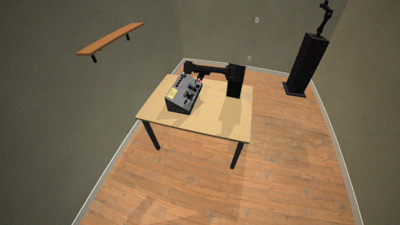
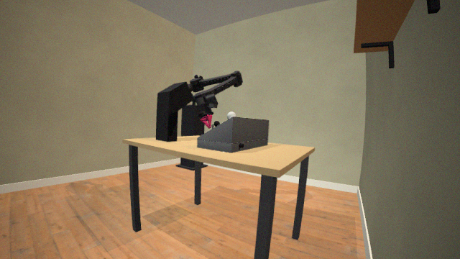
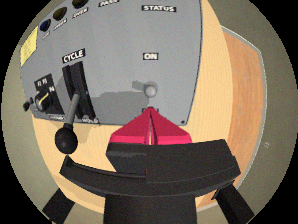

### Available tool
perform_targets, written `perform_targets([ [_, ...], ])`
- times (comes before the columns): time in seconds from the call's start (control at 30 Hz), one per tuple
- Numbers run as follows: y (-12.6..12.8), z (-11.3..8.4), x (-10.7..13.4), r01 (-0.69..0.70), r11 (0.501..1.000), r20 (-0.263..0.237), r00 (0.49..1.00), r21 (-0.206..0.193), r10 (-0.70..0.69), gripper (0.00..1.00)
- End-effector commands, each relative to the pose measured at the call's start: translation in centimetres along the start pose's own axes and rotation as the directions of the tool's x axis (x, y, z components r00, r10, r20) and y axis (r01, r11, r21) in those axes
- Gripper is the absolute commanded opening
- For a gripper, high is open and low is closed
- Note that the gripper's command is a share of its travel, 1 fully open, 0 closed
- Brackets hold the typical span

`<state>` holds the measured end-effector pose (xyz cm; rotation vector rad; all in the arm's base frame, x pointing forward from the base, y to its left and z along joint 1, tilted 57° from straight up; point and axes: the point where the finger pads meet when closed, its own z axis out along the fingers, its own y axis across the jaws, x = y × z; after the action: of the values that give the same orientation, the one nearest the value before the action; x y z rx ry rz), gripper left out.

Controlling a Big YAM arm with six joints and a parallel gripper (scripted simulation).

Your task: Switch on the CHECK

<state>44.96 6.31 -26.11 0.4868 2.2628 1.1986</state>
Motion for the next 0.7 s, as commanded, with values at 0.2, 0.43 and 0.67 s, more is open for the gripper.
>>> perform_targets([
  [0.2, -0.2, -5.5, -1.4, 0.000, 1.000, 0.031, 1.000, 0.008, 0.000, 0.00],
  [0.43, -0.1, -9.3, -1.3, 0.003, 1.000, 0.032, 0.999, 0.007, -0.003, 0.00],
  [0.67, -0.1, -13.0, -1.2, 0.004, 1.000, 0.032, 0.999, 0.007, -0.005, 0.00],
])
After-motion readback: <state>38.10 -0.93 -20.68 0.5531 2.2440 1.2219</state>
